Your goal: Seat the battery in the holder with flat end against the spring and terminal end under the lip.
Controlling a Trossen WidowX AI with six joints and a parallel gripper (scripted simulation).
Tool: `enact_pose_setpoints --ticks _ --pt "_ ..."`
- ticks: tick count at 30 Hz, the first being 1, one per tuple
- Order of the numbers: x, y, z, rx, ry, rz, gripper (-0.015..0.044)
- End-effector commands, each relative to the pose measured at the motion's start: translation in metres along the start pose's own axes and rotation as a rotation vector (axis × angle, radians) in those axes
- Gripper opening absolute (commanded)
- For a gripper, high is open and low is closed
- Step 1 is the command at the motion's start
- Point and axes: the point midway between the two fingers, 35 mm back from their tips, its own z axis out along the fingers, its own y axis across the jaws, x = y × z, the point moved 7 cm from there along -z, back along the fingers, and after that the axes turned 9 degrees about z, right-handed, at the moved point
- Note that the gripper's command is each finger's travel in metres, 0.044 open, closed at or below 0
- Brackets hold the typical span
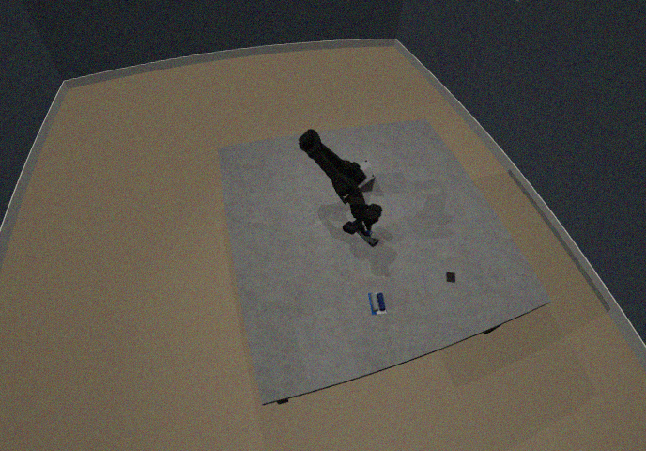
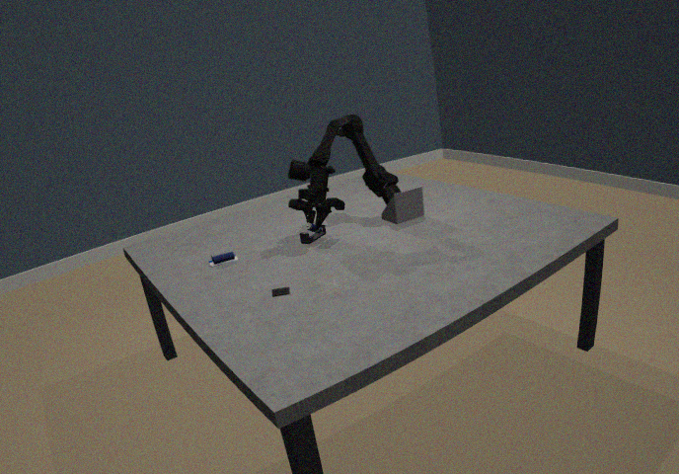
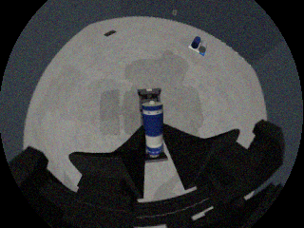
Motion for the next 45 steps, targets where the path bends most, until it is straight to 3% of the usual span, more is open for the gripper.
enact_pose_setpoints --ticks 1,45 --pt "0.0 0.0 0.002 -0.001 0.037 0.004 0.0076" --pt "-0.024 0.0 0.016 -0.012 0.305 0.04 0.0076"
